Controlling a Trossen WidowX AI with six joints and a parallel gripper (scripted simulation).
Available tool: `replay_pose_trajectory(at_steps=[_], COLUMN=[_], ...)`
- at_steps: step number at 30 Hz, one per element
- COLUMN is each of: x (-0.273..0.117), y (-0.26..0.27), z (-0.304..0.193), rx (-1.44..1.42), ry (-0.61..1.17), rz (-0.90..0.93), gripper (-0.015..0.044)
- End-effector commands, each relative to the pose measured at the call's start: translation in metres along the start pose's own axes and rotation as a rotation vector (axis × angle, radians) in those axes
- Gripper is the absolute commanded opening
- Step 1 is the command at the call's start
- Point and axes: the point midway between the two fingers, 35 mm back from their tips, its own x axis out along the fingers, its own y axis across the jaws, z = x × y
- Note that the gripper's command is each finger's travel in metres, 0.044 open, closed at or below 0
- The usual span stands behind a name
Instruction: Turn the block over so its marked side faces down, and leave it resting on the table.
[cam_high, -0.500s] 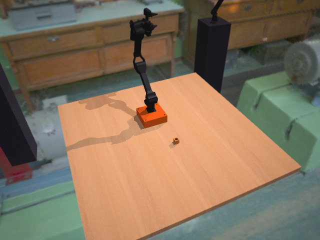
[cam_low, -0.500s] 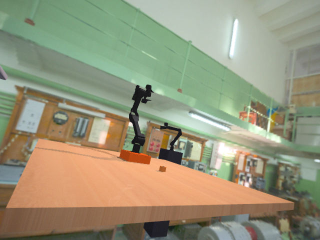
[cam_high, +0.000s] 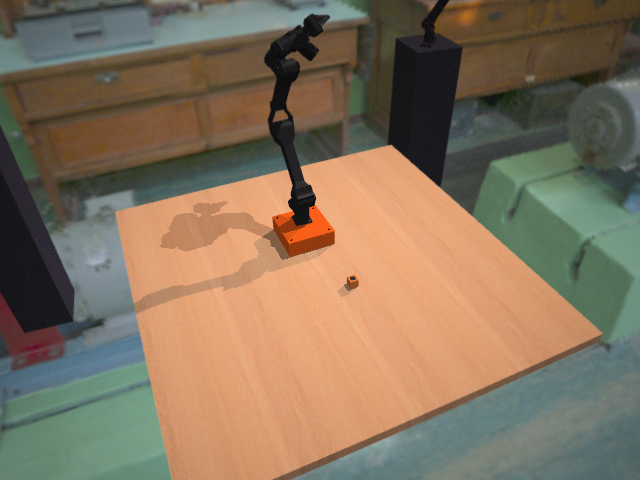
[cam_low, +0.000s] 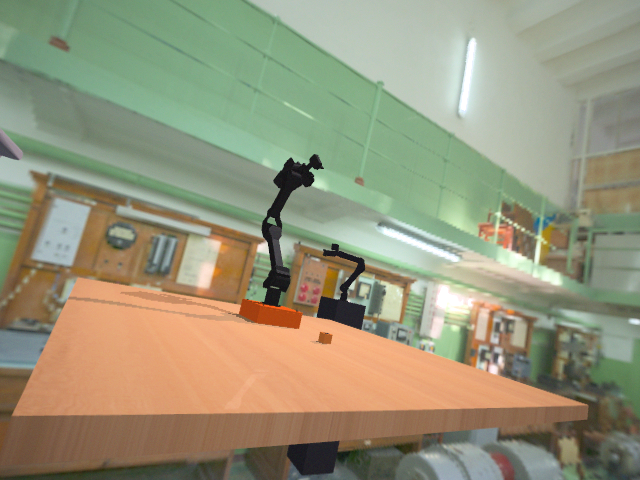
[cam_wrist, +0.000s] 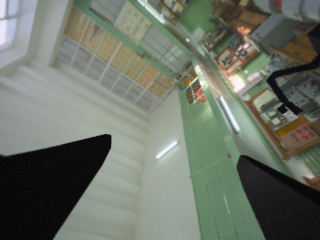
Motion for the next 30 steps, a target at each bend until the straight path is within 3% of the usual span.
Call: replay_pose_trajectory(at_steps=[1,15,22,30], x=[-0.009,-0.052,-0.089,-0.14], y=[0.056,0.221,0.303,0.363], z=[0.005,0.071,0.15,0.264], rx=[0.319,1.186,1.64,2.086], ry=[0.088,0.419,0.624,0.905], rz=[0.065,0.275,0.472,0.75], gripper=[0.044,0.044,0.044,0.044])
